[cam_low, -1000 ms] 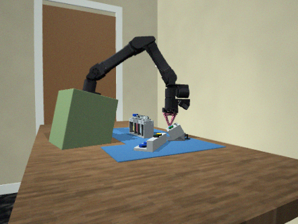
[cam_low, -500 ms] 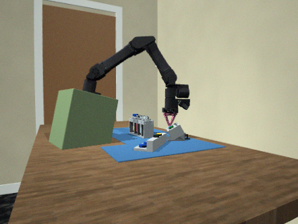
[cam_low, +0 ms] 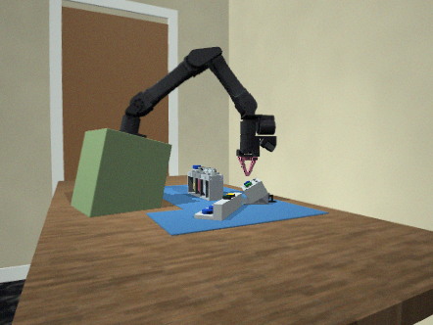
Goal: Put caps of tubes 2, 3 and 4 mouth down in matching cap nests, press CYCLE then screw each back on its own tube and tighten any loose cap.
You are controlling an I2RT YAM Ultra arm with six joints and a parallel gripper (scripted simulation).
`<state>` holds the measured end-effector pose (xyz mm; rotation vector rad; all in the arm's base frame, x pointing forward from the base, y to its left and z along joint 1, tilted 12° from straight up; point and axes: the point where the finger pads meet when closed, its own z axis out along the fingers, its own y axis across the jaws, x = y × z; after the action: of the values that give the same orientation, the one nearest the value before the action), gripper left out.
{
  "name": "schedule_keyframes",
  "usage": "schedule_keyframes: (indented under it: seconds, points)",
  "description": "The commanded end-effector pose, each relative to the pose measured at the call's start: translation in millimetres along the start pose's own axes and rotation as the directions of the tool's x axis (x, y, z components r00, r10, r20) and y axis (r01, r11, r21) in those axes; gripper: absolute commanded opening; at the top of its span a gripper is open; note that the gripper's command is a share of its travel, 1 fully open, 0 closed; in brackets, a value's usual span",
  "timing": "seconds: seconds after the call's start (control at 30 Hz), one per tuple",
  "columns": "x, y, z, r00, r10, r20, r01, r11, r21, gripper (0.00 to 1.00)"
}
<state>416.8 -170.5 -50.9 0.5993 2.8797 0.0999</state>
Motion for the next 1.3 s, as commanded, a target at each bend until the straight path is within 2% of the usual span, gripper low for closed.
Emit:
schedule_keyframes:
  seconds: [0.0, 0.5, 0.53, 0.63, 0.7, 0.77, 1.2, 1.27]
  points:
    - [-4, -1, -12.6, 1.000, 0.001, 0.017, -0.001, 1.000, 0.000, 0.00]
    - [-4, -1, -12.6, 1.000, 0.001, 0.017, -0.001, 1.000, 0.001, 0.00]
    - [-1, -8, -11.7, 0.996, 0.085, 0.016, -0.085, 0.996, -0.001, 1.00]
    - [10, -31, -8.9, 0.944, 0.329, 0.016, -0.329, 0.944, -0.004, 1.00]
    - [10, -31, -8.9, 0.944, 0.329, 0.016, -0.329, 0.944, -0.004, 1.00]
    - [16, -46, -7.1, 0.881, 0.473, 0.015, -0.473, 0.881, -0.006, 1.00]
    - [62, -145, 4.4, 0.881, 0.473, 0.015, -0.473, 0.881, -0.003, 1.00]
    - [62, -145, 4.4, 0.881, 0.473, 0.015, -0.473, 0.881, -0.003, 1.00]
